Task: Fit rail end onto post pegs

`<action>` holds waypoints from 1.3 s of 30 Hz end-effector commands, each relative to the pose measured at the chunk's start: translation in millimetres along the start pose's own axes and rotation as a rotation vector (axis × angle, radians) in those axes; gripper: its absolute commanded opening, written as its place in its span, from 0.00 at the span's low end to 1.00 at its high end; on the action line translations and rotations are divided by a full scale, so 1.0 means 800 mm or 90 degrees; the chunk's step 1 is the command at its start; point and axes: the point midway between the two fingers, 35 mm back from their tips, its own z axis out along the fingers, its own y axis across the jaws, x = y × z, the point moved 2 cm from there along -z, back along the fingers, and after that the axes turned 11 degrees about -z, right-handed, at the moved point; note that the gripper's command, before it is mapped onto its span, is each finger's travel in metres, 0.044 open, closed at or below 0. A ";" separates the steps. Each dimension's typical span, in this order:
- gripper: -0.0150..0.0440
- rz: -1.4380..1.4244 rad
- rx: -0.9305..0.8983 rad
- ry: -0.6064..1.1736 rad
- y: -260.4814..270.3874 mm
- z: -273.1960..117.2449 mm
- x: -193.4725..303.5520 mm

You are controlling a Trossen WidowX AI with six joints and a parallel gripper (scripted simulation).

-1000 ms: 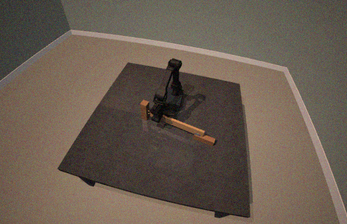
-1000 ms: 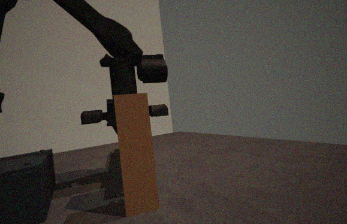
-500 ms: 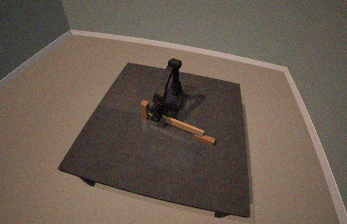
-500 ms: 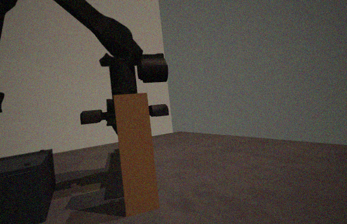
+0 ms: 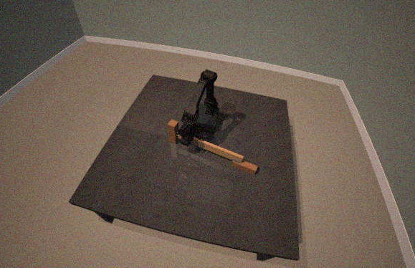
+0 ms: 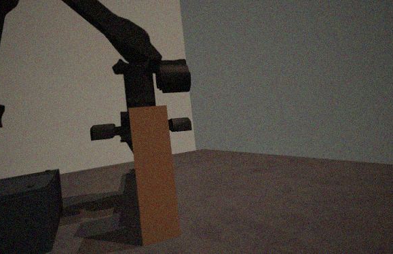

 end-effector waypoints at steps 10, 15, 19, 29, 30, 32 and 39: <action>0.25 -0.002 0.004 0.002 0.000 -0.002 0.006; 0.25 -0.002 0.004 0.002 0.000 -0.001 0.007; 0.25 -0.002 0.004 0.002 0.000 0.000 0.009; 0.25 -0.002 0.004 0.002 0.001 0.001 0.011; 0.25 -0.002 0.004 0.002 0.001 0.001 0.012; 0.25 -0.002 0.004 0.002 0.001 0.001 0.012; 0.25 -0.002 0.004 0.002 0.002 0.000 0.015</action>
